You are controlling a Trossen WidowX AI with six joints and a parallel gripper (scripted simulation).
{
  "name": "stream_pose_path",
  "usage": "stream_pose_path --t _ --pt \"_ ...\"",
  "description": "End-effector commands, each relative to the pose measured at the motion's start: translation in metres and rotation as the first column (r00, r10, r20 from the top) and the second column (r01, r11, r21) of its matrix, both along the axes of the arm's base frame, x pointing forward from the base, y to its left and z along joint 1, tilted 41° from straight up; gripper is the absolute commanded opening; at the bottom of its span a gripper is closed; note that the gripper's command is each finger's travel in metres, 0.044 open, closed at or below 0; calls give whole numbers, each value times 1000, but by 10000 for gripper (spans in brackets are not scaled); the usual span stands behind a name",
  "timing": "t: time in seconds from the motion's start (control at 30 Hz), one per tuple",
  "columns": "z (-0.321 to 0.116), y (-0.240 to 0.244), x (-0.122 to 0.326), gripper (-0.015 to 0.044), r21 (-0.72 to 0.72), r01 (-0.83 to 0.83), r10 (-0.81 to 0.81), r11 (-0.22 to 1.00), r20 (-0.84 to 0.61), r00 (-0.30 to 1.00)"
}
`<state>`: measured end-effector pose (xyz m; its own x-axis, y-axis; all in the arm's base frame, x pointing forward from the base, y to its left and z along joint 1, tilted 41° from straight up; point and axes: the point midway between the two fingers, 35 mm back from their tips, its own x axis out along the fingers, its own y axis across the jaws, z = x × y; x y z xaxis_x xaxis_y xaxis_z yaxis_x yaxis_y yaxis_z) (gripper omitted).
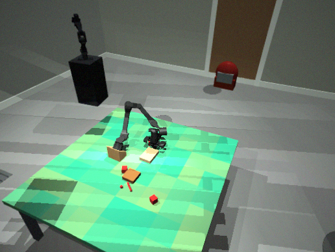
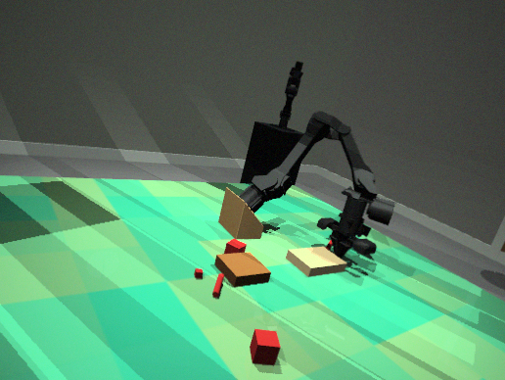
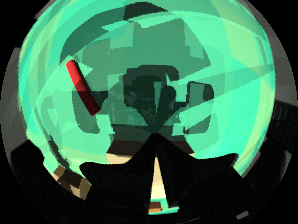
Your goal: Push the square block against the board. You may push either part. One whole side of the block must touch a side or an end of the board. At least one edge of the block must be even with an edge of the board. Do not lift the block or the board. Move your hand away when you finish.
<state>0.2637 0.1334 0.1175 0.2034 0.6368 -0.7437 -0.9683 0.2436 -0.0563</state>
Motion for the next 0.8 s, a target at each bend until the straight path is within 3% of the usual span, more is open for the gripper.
stream_pose_path --t 0.0,0.77 --pt "-10 -5 -3 0 -10 0 0 1000 -17 1000" --pt "-27 -23 -7 0 -10 0 0 1000 -18 1000"
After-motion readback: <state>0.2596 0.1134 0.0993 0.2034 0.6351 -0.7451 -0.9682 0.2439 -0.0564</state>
